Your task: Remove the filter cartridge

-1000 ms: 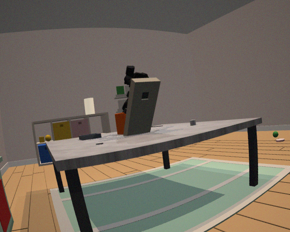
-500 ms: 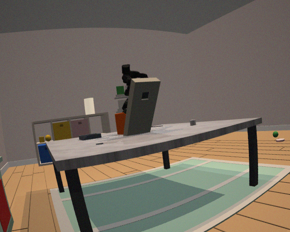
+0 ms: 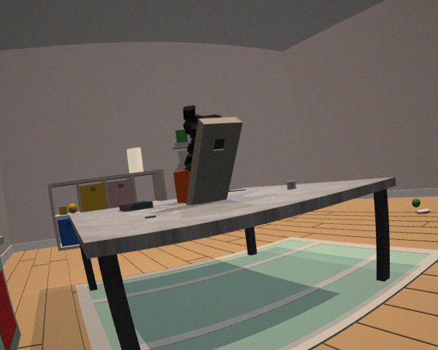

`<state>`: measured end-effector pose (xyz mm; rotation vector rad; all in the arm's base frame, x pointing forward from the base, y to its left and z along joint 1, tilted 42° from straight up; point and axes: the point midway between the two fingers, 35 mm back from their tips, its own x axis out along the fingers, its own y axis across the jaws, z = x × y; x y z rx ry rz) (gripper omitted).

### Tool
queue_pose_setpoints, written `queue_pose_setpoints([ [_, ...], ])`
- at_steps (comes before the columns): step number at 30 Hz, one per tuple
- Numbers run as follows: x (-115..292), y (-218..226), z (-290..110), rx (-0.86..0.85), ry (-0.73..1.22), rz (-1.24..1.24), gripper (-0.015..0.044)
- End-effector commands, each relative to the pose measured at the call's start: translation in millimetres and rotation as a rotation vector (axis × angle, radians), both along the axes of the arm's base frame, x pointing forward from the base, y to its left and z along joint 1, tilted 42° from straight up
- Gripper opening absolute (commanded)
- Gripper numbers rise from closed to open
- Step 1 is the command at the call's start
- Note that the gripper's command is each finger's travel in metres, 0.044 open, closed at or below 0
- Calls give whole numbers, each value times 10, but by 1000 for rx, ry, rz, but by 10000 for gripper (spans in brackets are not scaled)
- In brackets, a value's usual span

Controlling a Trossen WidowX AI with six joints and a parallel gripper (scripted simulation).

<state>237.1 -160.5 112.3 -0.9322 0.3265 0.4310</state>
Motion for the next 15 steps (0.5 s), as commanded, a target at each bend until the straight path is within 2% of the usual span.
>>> queue_pose_setpoints([
  [1, -40, 83, -54, -7, -9, 1, 0],
  [7, -107, 210, -173, -6, -9, 1, 0],
  [11, -86, 166, -153, 0, 0, 1, 102],
  [15, -86, 166, -153, 0, 0, 1, 102],
])
